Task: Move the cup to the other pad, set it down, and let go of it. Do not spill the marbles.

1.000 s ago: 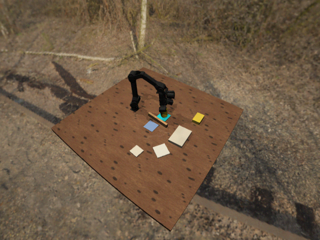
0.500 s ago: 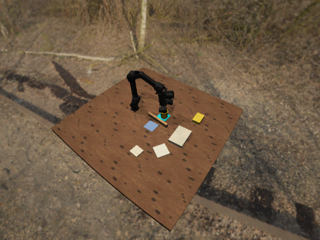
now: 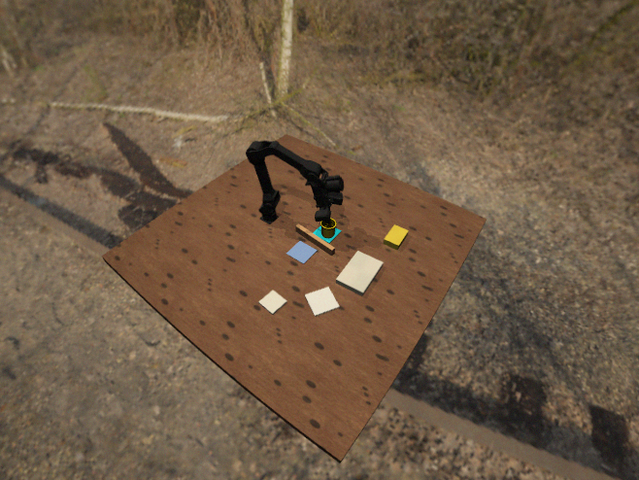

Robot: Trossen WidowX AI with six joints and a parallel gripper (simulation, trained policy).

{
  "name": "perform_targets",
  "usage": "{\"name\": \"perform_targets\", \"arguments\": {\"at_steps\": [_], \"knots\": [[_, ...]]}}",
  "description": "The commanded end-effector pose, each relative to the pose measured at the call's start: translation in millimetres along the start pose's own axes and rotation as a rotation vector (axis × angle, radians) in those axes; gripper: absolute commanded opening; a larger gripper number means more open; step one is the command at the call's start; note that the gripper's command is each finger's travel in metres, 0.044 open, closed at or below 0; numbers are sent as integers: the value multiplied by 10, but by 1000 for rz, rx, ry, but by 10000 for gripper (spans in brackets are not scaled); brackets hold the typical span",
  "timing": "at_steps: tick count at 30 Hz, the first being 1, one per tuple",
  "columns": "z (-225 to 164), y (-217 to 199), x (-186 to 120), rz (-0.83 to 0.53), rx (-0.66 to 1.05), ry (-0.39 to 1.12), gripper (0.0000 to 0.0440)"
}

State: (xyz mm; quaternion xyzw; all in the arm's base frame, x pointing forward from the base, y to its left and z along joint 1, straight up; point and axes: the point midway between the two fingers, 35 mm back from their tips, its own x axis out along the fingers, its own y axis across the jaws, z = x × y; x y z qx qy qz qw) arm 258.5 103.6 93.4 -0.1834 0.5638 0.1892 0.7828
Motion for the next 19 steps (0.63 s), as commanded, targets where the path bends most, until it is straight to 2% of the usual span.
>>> {"name": "perform_targets", "arguments": {"at_steps": [1,12,14,19], "knots": [[-16,0,-67,10,13,-17,177],[35,-30,-373,13,42,-108,232],[56,-45,-439,9,46,-127,254],[99,-95,-578,-1,62,-163,370]]}}
